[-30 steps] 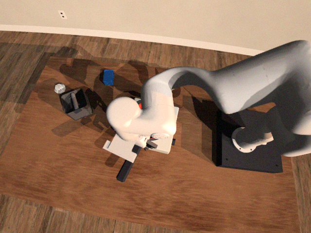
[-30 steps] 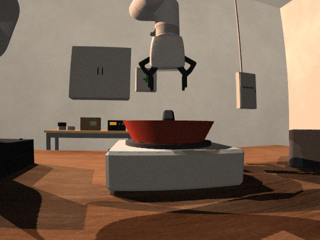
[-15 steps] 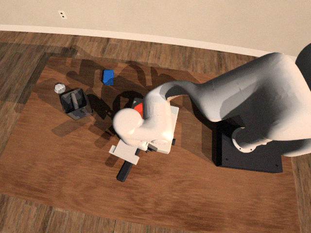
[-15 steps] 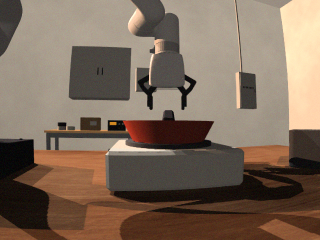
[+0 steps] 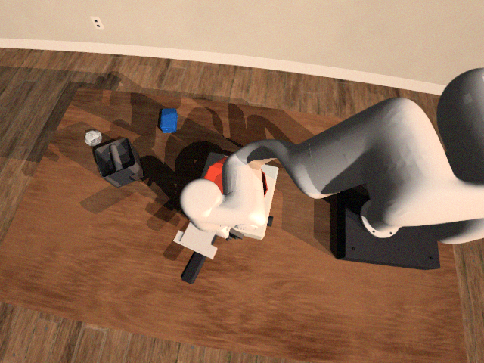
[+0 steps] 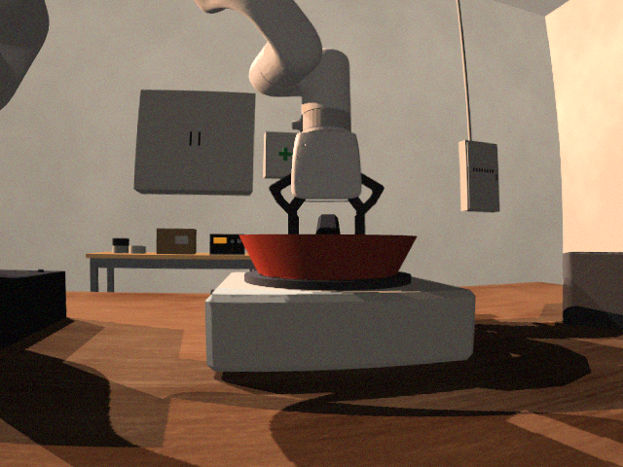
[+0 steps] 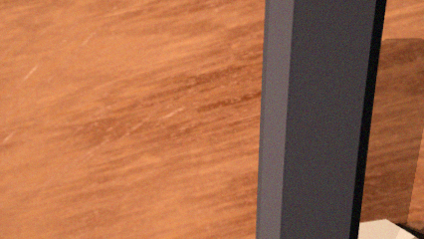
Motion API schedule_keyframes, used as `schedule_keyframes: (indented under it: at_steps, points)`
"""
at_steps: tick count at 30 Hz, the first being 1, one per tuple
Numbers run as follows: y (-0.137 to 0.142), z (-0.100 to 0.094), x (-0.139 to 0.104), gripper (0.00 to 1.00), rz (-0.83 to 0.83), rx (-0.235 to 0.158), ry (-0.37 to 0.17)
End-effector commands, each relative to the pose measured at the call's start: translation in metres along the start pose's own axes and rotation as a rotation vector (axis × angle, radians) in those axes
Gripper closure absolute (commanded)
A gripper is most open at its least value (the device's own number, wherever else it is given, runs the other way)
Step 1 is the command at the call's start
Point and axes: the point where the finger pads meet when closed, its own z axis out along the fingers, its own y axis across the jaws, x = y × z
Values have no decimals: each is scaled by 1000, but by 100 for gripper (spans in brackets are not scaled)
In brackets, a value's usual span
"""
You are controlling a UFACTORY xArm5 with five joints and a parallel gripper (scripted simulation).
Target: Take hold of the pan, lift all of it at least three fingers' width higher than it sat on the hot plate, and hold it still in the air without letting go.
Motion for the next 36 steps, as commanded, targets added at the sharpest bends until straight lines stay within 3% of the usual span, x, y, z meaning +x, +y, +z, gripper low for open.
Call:
schedule_keyframes:
  at_steps: [1, 2, 3, 36]
  points:
    - [1, -1, 0, 0, 0, -3, 1]
    - [1, -1, 0, 0, 0, -3, 1]
    - [1, -1, 0, 100, 0, -3, 1]
    - [1, -1, 0, 100, 0, -3, 1]
